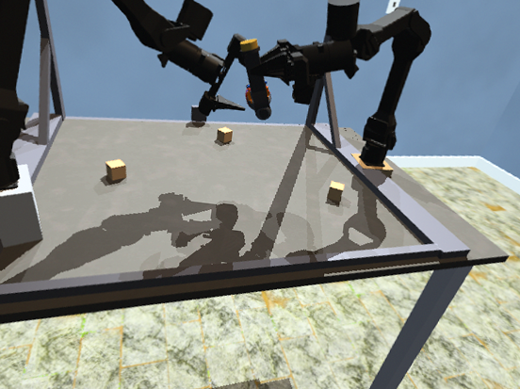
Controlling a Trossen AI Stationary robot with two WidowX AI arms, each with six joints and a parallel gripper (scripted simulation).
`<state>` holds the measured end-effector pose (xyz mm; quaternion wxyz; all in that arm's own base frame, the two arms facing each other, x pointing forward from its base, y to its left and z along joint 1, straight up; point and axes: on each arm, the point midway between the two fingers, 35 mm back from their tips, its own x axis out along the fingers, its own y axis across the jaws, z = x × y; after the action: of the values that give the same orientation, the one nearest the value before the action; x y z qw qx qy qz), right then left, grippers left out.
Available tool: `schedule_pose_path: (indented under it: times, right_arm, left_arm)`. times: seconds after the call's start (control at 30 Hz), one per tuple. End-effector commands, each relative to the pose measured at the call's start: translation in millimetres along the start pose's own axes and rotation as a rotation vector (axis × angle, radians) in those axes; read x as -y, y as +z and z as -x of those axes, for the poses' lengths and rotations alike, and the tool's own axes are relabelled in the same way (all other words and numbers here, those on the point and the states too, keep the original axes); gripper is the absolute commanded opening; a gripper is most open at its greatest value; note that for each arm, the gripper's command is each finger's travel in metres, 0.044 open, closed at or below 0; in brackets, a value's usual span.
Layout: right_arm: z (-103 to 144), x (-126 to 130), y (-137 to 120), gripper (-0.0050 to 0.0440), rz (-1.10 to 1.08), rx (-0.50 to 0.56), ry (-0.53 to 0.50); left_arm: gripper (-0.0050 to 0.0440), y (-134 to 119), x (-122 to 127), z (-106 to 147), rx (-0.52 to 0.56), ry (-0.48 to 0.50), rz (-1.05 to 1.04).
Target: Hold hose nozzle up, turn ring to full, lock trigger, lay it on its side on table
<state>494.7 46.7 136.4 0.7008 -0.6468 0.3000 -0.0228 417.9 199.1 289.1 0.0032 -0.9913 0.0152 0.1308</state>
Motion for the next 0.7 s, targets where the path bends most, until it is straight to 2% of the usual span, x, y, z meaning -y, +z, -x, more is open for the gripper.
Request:
schedule_pose_path:
  times: [0.0, 0.43, 0.47, 0.67]
  right_arm:
    - [-7.3, 8.0, 2.7, 0.0410, -0.009, 0.006, -0.014]
    - [-19.5, 7.7, 2.6, 0.0410, -0.007, 0.005, -0.013]
    - [-19.2, 7.8, 2.7, 0.0000, -0.008, 0.006, -0.014]
    - [-19.2, 7.8, 2.7, 0.0000, -0.008, 0.006, -0.014]
  left_arm:
    - [0.0167, -18.7, -1.7, 7.0, -0.040, -0.007, -0.026]
    - [0.0167, -18.7, -1.7, 7.0, -0.040, -0.007, -0.026]
    - [0.0167, -18.7, -1.7, 7.0, -0.040, -0.007, -0.026]
    - [0.0167, -18.7, -1.7, 7.0, -0.040, -0.007, -0.026]
